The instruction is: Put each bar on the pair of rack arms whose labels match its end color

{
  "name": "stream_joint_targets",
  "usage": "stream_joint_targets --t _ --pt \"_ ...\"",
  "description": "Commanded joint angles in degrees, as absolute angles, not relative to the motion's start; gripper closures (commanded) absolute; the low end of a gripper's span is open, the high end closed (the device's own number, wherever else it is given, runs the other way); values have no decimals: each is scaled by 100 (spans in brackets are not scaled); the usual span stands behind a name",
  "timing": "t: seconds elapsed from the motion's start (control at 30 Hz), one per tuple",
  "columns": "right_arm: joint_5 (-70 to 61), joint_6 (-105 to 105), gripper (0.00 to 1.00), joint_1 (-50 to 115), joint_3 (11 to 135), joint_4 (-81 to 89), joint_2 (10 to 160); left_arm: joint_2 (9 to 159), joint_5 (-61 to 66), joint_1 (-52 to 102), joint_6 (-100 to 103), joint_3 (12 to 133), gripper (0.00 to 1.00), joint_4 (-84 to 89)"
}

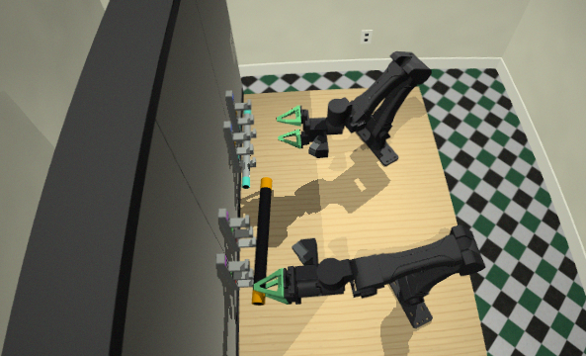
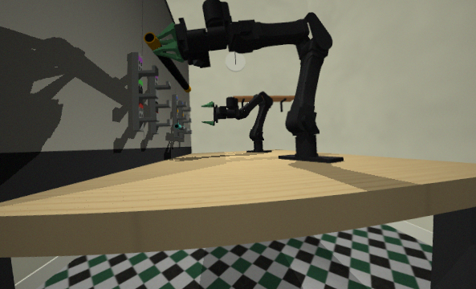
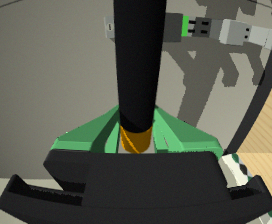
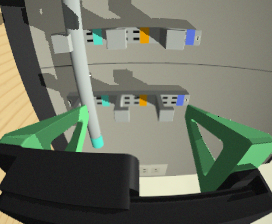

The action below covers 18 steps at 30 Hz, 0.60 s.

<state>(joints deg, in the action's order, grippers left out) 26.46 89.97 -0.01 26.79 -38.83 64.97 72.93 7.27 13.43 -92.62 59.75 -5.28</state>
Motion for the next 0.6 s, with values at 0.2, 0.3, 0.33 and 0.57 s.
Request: stream_joint_targets --t 0.2,0.3,0.33,0.57 --pt "2683 8999 0 -70 2593 -3964 6559 7148 761 1331 -9005 6426 100 -721" --pt "2683 8999 0 -70 2593 -3964 6559 7167 758 1333 -9004 6467 100 -699" --pt "2683 8999 0 -70 2593 -3964 6559 7173 757 1334 -9004 6480 100 -692" --pt "2683 8999 0 -70 2593 -3964 6559 7176 643 1453 -8995 6411 100 -759"
